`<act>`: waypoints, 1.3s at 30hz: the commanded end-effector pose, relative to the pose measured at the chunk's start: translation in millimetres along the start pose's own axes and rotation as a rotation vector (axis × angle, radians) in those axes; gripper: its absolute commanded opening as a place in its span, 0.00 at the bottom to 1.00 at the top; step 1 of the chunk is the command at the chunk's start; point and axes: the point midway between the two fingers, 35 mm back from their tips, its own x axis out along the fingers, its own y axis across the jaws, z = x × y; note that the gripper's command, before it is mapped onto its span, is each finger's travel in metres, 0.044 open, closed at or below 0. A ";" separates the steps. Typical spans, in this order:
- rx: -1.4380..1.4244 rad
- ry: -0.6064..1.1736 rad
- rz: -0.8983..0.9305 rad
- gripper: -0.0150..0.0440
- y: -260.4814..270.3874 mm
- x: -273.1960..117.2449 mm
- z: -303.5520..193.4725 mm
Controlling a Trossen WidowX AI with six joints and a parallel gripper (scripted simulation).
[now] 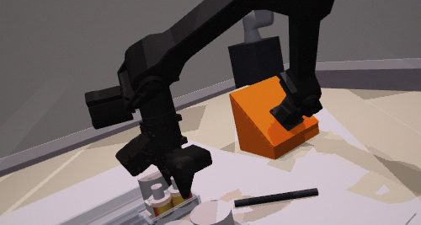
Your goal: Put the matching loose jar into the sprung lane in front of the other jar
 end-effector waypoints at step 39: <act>-0.008 -0.006 0.004 0.74 -0.5 -17.7 -1.0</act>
